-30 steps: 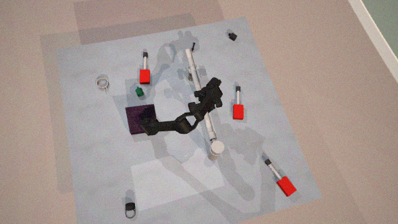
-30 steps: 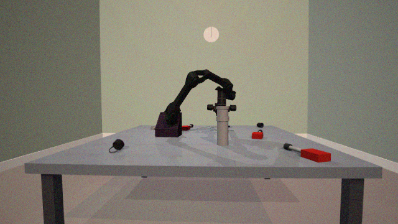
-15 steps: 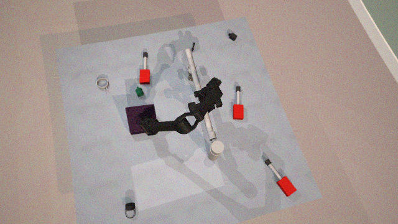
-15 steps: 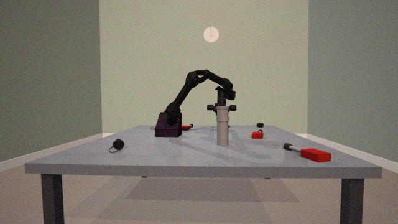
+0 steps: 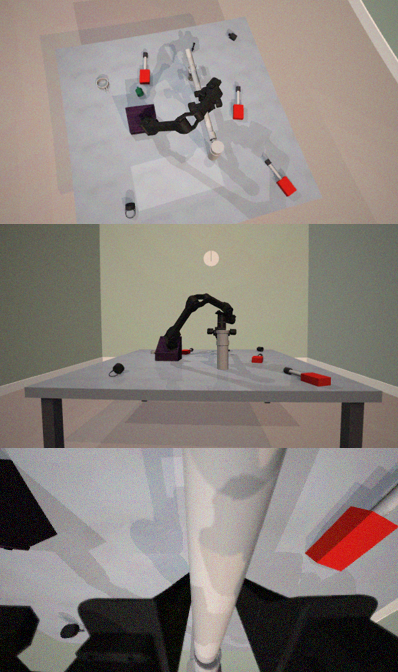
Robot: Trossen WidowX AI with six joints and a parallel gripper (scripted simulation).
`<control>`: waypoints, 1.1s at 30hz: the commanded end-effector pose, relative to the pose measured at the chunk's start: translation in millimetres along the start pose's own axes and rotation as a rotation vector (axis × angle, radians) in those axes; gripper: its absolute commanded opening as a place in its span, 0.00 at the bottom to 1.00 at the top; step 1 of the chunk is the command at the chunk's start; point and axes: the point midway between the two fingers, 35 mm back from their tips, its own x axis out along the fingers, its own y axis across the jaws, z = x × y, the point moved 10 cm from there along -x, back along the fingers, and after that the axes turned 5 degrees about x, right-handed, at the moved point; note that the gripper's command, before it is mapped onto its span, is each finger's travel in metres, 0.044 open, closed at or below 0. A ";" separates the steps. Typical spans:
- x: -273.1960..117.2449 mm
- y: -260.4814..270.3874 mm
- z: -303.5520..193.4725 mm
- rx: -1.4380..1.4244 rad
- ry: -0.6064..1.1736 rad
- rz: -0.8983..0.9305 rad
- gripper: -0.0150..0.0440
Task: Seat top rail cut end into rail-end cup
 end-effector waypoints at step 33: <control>-4.6 -1.7 -3.6 -0.004 0.018 -0.006 0.25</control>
